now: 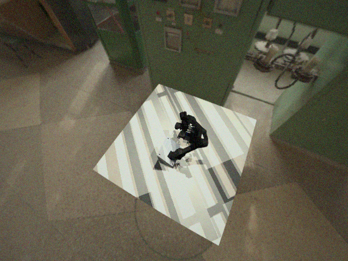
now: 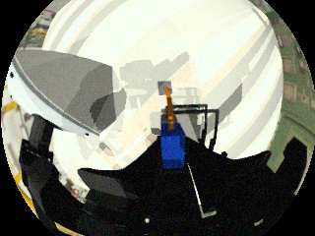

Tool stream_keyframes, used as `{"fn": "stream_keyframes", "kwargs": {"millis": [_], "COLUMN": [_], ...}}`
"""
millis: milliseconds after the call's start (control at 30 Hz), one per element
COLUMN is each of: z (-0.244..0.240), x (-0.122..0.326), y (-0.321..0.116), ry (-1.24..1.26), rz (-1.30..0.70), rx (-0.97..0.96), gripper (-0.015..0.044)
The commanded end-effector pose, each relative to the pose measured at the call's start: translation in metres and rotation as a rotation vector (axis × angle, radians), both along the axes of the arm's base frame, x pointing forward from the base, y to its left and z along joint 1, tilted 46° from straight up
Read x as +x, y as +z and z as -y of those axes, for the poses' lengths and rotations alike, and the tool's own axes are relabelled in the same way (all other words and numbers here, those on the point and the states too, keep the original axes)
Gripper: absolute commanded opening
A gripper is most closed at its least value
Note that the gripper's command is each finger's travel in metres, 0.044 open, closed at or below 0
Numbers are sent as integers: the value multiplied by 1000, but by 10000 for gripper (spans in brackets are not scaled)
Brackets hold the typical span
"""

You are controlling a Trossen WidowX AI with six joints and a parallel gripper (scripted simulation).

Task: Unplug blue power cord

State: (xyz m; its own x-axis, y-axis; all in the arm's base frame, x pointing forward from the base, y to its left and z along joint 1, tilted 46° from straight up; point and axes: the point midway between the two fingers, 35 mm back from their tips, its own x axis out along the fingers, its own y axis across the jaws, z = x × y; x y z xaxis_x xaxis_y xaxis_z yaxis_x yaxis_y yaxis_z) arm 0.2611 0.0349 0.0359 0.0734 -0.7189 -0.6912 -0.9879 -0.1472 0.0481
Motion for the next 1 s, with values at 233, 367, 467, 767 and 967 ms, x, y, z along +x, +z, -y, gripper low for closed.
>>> {"fn": "stream_keyframes", "kwargs": {"millis": [233, 367, 467, 767, 967], "z": [-21, -26, -30, -42, -36], "x": [-2, -3, -4, -8, -8], "y": [-17, -22, -24, -33, -31], "ry": [7, 7, 7, 7, -15], "rz": [-6, -7, -7, -8, 0], "rx": [26, 26, 26, 26, 25], "gripper": [0, 0, 0, 0, 26]}}
